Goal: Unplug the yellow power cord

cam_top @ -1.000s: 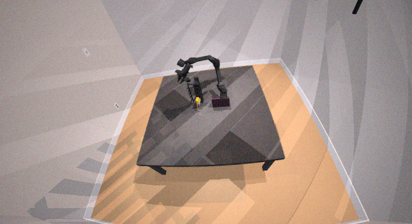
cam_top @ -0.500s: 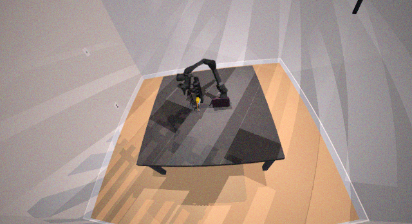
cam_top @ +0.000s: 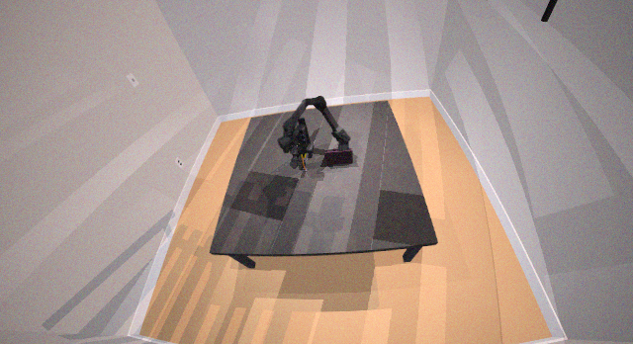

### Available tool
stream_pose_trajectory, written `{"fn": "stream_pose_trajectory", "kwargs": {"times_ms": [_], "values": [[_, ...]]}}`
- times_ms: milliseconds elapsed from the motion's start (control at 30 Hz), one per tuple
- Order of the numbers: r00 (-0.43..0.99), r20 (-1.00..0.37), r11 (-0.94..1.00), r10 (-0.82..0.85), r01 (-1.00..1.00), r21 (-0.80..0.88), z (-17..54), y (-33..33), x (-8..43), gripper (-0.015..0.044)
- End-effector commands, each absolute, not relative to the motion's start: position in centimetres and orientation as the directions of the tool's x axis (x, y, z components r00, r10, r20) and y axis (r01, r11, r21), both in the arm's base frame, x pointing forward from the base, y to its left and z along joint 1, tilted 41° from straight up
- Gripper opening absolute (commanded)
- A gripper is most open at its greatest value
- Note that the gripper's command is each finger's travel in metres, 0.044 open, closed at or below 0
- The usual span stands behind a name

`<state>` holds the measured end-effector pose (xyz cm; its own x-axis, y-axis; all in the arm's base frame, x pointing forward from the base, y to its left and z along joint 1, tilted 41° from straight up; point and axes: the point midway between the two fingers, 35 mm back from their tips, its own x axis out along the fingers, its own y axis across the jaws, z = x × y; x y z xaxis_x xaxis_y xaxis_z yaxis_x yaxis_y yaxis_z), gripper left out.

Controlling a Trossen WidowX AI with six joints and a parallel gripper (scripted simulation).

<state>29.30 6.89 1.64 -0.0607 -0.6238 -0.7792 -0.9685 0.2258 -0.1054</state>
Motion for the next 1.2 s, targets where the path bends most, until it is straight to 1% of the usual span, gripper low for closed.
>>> {"fn": "stream_pose_trajectory", "kwargs": {"times_ms": [0, 833, 1167], "values": [[-0.068, -0.768, 0.220, -0.636, -0.971, -0.097, 1.6, 6.8, 29.1, 0.0160], [-0.069, -0.767, 0.220, -0.638, -0.971, -0.096, 4.0, 3.9, 28.1, 0.0160], [-0.069, -0.766, 0.220, -0.639, -0.971, -0.096, 3.8, 3.6, 28.1, 0.0160]]}}
